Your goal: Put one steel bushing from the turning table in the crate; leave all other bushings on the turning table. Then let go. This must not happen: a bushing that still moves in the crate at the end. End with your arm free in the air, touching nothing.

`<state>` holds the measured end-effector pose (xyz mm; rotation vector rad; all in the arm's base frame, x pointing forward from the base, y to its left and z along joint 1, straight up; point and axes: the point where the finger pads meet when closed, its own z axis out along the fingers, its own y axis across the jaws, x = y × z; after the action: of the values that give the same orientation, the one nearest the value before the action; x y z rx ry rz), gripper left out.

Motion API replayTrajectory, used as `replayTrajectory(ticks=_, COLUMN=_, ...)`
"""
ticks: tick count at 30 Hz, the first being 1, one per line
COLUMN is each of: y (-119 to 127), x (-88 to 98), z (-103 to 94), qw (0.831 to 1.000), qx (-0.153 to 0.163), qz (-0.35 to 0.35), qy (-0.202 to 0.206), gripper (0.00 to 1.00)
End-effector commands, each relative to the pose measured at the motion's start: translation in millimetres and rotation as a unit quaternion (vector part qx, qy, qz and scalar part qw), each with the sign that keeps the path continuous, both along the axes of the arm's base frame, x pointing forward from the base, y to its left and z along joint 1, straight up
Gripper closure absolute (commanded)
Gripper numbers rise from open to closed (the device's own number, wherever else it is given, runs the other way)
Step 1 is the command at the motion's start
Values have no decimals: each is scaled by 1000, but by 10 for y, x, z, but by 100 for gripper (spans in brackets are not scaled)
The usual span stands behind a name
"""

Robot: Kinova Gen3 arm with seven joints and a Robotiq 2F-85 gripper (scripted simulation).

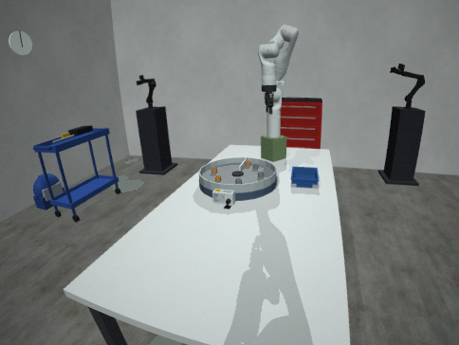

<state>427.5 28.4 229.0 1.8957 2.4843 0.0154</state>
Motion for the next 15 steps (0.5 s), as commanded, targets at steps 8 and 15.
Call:
replayTrajectory(ticks=8, y=-278, x=-166, z=-167, qw=1000, qx=3, qz=-14, qy=6, gripper=0)
replayTrajectory(ticks=15, y=-456, x=-255, z=-294, qw=1000, qx=3, qz=-14, qy=6, gripper=0)
